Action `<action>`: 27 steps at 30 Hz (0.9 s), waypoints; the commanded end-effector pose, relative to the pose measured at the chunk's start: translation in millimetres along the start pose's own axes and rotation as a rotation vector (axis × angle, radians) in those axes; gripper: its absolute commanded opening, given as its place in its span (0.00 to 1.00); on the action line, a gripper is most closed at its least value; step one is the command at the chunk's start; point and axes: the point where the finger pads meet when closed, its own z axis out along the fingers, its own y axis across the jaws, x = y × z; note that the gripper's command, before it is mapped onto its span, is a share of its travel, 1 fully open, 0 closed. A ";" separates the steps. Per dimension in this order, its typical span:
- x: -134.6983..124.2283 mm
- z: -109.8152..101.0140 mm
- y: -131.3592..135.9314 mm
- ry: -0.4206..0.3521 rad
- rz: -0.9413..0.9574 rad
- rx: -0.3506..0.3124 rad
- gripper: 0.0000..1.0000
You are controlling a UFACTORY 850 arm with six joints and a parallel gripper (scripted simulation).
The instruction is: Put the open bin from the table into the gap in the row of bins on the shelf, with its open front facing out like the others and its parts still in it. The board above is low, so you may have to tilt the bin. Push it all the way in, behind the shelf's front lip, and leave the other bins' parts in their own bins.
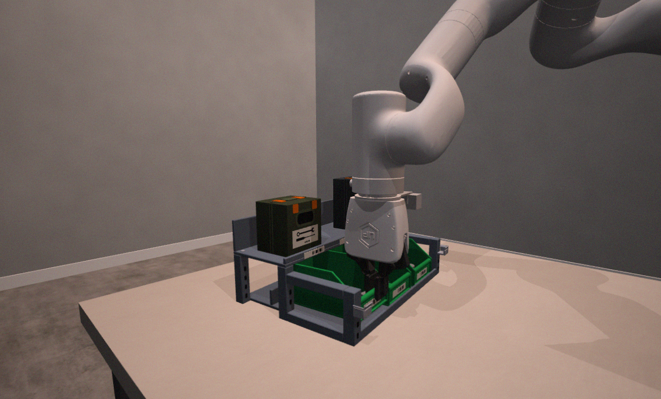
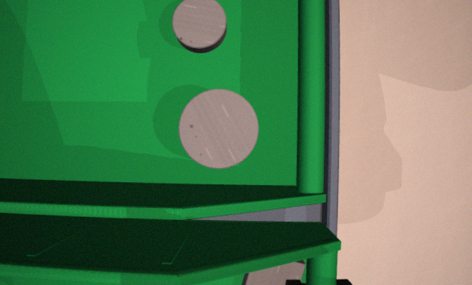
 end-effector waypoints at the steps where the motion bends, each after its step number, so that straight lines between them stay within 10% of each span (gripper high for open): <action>1: 0.0 -1.1 -7.3 -0.001 0.001 0.002 0.00; 27: 0.0 -1.1 -12.3 -0.001 0.001 0.002 0.00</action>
